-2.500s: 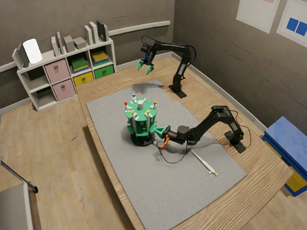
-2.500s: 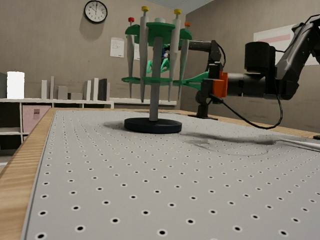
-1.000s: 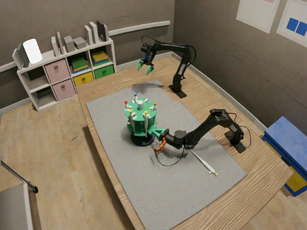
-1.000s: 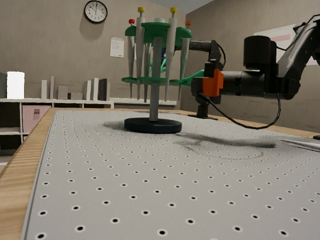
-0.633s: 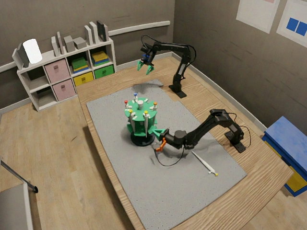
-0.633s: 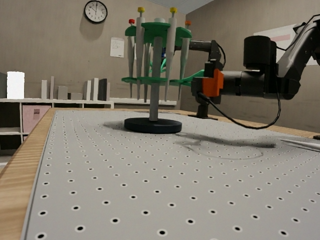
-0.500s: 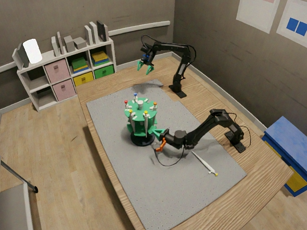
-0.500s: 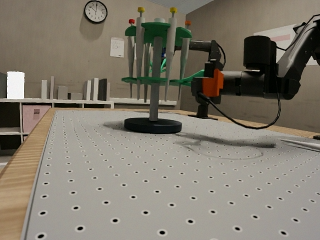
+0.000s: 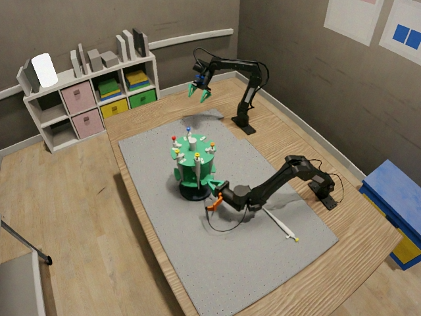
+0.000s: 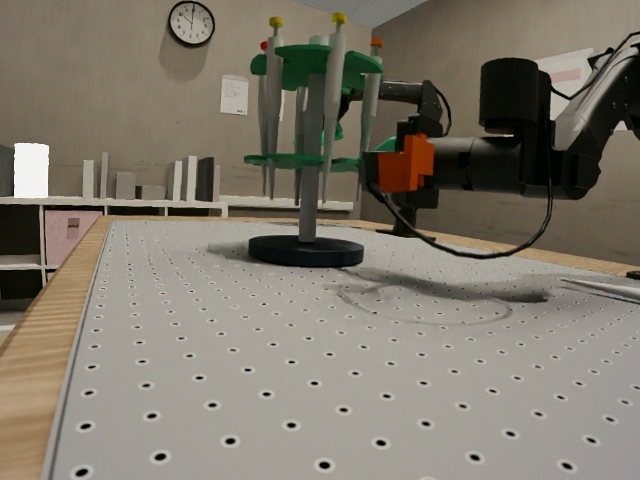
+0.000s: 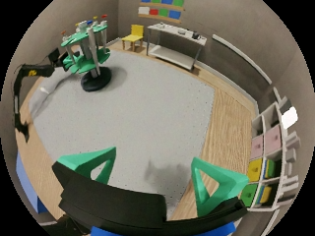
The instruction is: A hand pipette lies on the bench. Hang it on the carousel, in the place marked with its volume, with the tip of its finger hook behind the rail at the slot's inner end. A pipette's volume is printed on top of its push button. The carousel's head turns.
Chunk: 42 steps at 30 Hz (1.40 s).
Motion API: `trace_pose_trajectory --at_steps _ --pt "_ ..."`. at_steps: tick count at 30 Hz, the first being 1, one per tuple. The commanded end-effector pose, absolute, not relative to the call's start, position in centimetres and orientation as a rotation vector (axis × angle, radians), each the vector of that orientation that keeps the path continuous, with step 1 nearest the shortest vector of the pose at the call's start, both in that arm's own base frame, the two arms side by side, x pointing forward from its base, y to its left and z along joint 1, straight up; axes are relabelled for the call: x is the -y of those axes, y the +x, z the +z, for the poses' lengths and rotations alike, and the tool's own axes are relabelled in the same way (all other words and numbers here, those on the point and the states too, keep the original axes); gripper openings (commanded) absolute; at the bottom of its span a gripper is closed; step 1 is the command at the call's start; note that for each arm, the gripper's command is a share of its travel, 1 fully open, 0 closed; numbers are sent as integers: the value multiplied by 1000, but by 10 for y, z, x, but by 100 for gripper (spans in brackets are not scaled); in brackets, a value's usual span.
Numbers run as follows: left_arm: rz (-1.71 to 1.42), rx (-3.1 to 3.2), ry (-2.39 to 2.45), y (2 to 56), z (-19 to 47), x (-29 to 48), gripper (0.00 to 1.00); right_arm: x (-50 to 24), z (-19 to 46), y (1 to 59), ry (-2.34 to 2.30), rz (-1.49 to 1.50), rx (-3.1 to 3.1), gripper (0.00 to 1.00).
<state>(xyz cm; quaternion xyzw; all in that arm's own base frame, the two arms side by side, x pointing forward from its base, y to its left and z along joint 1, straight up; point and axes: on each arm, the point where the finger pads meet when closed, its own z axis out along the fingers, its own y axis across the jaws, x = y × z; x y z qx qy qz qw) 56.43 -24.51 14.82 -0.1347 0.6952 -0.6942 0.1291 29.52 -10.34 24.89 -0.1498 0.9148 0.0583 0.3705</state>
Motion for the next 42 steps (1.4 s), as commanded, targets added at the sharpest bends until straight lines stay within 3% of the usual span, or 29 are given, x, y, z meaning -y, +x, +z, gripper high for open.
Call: trace_pose_trajectory --at_steps 1,42 --pt "-2009 -1981 -334 569 179 252 0 106 253 299 -391 152 -2322 100" --pt "-2087 -2085 -236 578 159 240 0 106 253 299 -391 152 -2322 100"
